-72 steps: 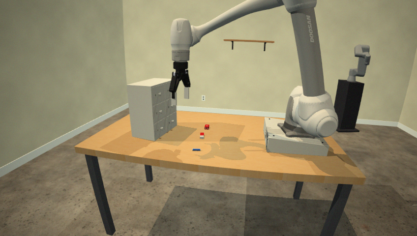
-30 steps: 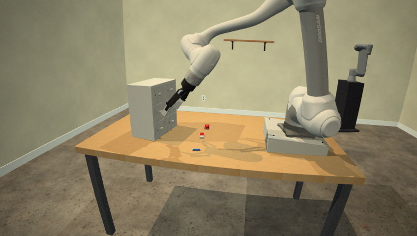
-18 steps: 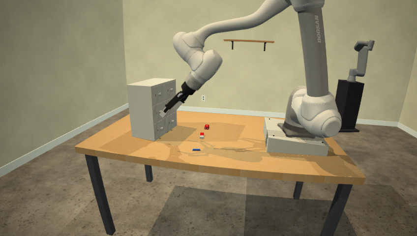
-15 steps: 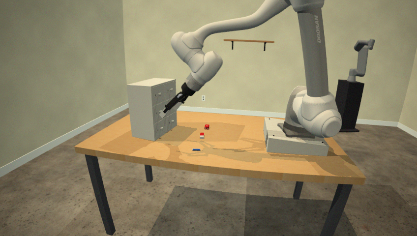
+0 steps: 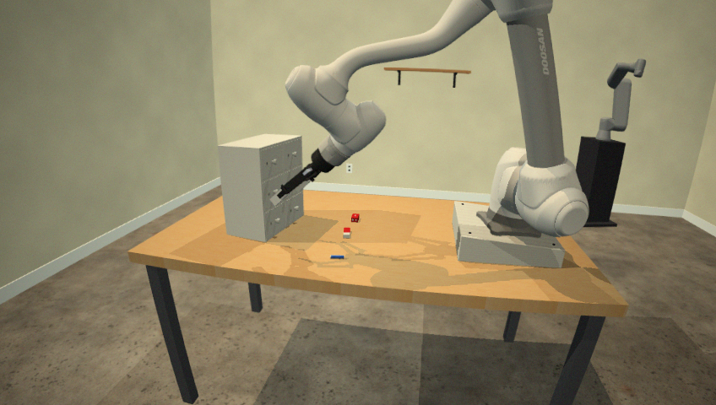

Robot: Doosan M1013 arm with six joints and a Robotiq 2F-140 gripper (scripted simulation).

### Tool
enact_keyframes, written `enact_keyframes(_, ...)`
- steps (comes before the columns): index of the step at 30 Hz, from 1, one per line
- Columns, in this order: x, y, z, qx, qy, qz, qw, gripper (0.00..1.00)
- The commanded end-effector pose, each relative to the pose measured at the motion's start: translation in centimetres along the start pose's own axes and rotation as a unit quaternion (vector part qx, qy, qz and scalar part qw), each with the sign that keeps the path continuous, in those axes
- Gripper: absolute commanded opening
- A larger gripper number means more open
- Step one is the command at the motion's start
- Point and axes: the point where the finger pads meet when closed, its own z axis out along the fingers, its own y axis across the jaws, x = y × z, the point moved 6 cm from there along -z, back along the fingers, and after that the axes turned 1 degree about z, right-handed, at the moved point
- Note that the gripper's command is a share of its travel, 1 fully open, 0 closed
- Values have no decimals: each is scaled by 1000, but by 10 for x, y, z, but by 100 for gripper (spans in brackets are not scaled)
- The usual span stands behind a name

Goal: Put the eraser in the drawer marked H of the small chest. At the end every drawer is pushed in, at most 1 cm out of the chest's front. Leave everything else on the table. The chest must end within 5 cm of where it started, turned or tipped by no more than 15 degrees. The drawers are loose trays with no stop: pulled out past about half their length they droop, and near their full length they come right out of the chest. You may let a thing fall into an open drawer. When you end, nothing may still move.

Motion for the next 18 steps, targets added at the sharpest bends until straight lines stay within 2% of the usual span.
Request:
enact_keyframes(1, 7, -3, 5, -8, -48, 3, 999, 100)
enact_keyframes(11, 12, -2, 17, -9, -90, 4, 996, 100)
enact_keyframes(18, 14, -2, 21, -10, -102, 4, 995, 100)
